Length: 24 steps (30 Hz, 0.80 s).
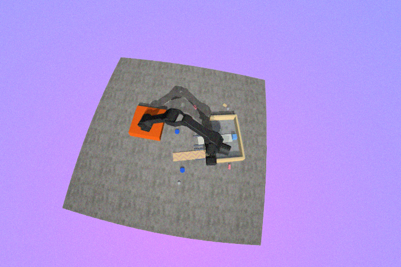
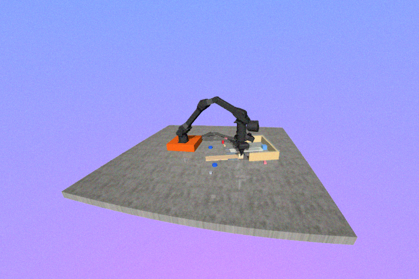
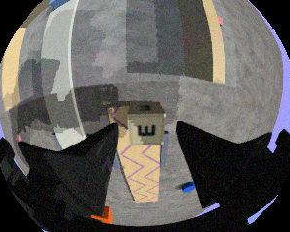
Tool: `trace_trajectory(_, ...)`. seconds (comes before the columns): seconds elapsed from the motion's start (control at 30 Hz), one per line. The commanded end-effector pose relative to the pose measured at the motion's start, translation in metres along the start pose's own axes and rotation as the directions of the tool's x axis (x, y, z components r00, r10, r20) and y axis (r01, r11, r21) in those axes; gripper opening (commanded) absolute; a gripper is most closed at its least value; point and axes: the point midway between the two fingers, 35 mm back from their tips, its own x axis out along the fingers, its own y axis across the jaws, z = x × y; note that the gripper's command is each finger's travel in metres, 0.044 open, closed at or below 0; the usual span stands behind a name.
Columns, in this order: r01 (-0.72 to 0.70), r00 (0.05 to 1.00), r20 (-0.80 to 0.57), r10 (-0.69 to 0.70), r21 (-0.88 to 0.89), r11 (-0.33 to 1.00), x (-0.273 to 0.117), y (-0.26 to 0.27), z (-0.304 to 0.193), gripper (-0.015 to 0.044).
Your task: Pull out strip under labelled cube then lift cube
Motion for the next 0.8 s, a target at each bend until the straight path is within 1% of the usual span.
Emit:
trace_trajectory(0.0, -0.005, 1.000, -0.006, 0.005, 0.005, 1.000, 0.010, 0.001, -0.001, 0.0250)
trace_trajectory(0.2, -0.005, 1.000, -0.006, 0.005, 0.005, 1.000, 0.019, 0.001, -0.001, 0.0250)
trace_trajectory(0.4, -0.005, 1.000, -0.006, 0.005, 0.005, 1.000, 0.020, 0.001, -0.001, 0.0250)
trace_trajectory(0.53, -0.003, 1.000, -0.005, 0.003, 0.000, 1.000, 0.018, 0.001, -0.001, 0.0145)
trace_trajectory(0.77, -0.003, 1.000, -0.005, 0.003, 0.000, 1.000, 0.018, 0.001, -0.001, 0.0098)
